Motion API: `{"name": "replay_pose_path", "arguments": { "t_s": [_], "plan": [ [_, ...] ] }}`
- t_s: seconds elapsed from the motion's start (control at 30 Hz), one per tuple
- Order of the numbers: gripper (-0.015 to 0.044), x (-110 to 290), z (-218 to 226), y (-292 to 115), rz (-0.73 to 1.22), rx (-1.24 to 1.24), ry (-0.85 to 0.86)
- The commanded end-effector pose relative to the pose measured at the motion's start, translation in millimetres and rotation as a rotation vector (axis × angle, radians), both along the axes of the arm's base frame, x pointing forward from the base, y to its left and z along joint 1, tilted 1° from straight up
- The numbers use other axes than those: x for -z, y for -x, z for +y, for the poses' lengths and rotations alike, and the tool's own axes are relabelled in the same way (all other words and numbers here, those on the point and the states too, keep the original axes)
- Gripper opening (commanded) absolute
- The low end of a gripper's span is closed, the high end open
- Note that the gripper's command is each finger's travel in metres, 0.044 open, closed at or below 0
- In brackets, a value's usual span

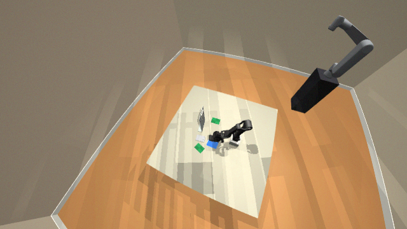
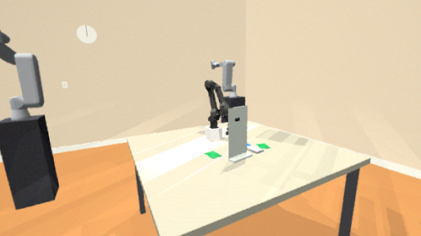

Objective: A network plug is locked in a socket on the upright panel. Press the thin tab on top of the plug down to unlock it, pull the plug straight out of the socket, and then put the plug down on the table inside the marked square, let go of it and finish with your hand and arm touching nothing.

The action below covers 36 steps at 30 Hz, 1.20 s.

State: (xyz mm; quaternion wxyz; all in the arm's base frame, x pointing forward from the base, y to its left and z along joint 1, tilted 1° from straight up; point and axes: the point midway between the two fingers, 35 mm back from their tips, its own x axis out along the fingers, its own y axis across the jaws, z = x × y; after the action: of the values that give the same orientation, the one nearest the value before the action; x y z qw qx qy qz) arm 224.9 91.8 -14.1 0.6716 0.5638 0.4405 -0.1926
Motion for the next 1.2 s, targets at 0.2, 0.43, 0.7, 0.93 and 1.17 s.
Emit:
{"name": "replay_pose_path", "arguments": {
  "t_s": [0.2, 0.43, 0.7, 0.93, 1.17],
  "plan": [
    [0.0000, 7.8, -0.6, 0.5, 0.003, 0.000, 0.005],
    [0.0000, 12.5, -0.7, 0.9, 0.003, 0.000, 0.005],
    [0.0000, 17.6, -0.8, 1.6, 0.003, 0.000, 0.005],
    [0.0000, 22.0, -1.1, 2.5, 0.003, 0.000, 0.005],
    [0.0000, 26.3, -1.4, 3.5, 0.004, 0.000, 0.004]
  ]
}}
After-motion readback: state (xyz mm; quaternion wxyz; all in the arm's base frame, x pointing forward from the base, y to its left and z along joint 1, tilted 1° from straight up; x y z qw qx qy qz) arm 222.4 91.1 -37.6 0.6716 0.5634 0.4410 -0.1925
